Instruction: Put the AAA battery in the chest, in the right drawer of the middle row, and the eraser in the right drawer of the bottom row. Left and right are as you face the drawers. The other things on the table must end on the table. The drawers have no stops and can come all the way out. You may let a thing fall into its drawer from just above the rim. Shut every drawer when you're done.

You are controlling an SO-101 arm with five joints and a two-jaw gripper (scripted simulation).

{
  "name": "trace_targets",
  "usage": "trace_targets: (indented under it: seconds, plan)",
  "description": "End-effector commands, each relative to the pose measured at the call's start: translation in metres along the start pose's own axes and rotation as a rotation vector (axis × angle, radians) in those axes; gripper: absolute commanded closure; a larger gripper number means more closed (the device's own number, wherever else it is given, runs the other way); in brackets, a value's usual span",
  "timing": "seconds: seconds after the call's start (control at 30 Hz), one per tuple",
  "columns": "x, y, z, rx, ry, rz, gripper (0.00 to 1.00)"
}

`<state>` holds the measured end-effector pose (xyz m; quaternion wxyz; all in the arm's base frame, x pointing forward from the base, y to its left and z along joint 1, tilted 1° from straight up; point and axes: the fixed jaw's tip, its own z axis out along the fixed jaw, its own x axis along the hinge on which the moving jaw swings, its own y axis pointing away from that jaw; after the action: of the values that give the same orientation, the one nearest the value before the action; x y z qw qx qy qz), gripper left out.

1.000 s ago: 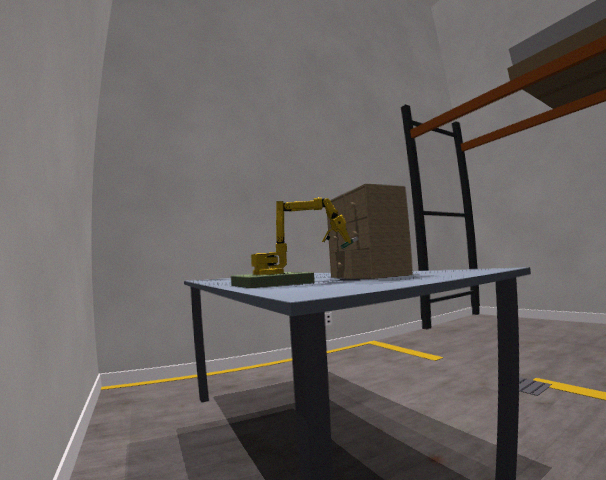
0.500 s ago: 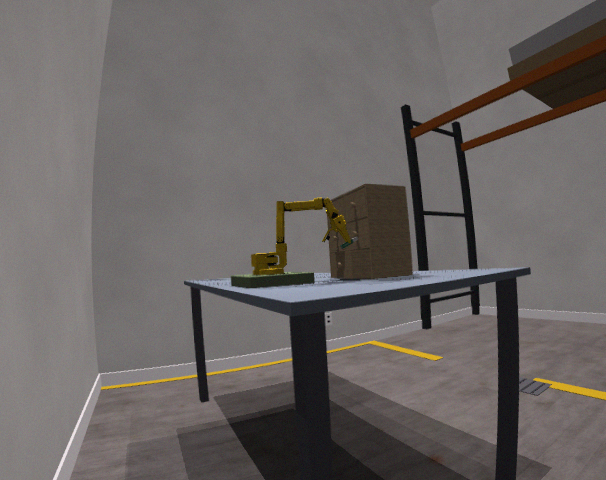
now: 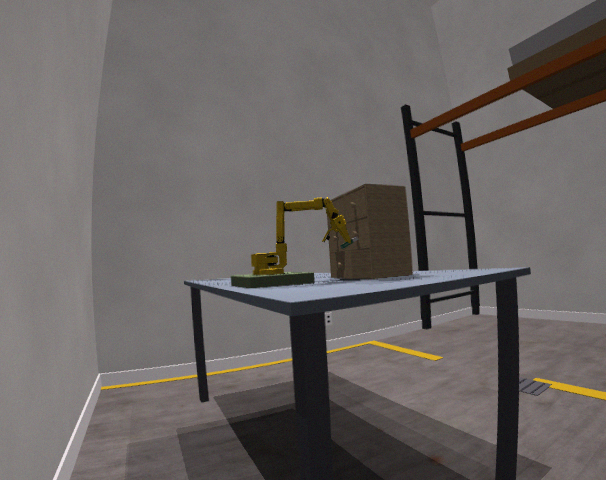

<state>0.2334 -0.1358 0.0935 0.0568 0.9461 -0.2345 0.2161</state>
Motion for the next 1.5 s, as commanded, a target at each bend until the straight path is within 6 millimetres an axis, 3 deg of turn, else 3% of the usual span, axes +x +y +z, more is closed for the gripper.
trace_targets:
  seconds: [0.0, 0.27, 0.6, 0.77, 1.47]
  plan:
    - [0.013, 0.0, -0.005, 0.001, 0.059, -0.002, 1.0]
    - [-0.001, 0.0, 0.018, 0.001, 0.059, -0.002, 1.0]
    - [-0.001, 0.0, 0.018, 0.001, 0.059, -0.002, 1.0]
    - [-0.01, 0.0, 0.03, 0.0, 0.075, -0.002, 1.0]
    - [-0.01, 0.0, 0.029, 0.0, 0.075, -0.001, 1.0]
